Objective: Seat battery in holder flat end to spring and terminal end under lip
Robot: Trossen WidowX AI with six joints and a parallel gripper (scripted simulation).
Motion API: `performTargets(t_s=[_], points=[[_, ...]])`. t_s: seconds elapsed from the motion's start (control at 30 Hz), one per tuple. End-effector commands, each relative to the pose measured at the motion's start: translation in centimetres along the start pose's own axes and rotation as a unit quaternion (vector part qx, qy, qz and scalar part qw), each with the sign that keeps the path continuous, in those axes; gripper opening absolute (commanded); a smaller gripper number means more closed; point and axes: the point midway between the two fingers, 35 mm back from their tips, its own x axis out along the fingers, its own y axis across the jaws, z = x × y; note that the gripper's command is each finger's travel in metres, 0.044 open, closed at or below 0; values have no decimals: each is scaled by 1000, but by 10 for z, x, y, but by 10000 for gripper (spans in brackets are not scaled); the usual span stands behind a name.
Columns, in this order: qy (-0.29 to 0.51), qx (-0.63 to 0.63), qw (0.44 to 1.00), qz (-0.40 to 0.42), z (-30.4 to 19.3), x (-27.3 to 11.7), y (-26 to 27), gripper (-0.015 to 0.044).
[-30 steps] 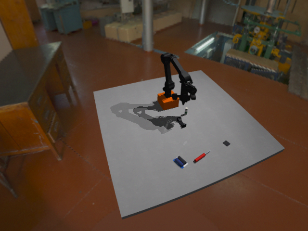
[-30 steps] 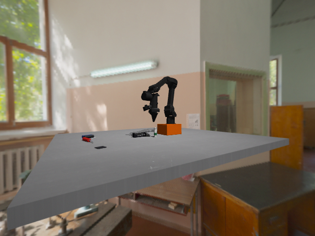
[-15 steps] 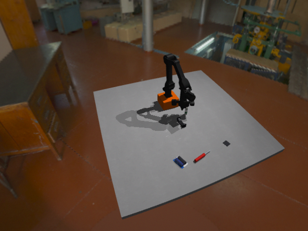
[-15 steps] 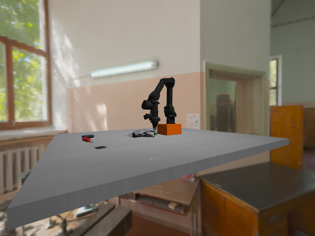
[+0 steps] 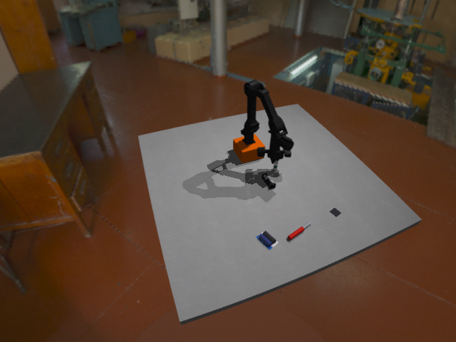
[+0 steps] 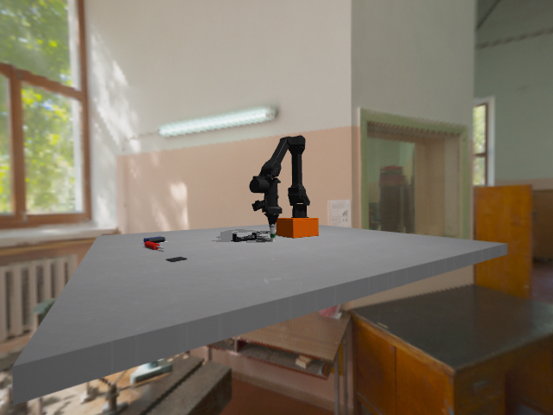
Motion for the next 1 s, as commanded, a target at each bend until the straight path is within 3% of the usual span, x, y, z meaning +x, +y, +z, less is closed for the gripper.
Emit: performTargets(t_s=[0.0,0.97], points=[[1,1,1000,0,0,1,9,0],[-1,-1,1000,1,-1,-1,43,0]])
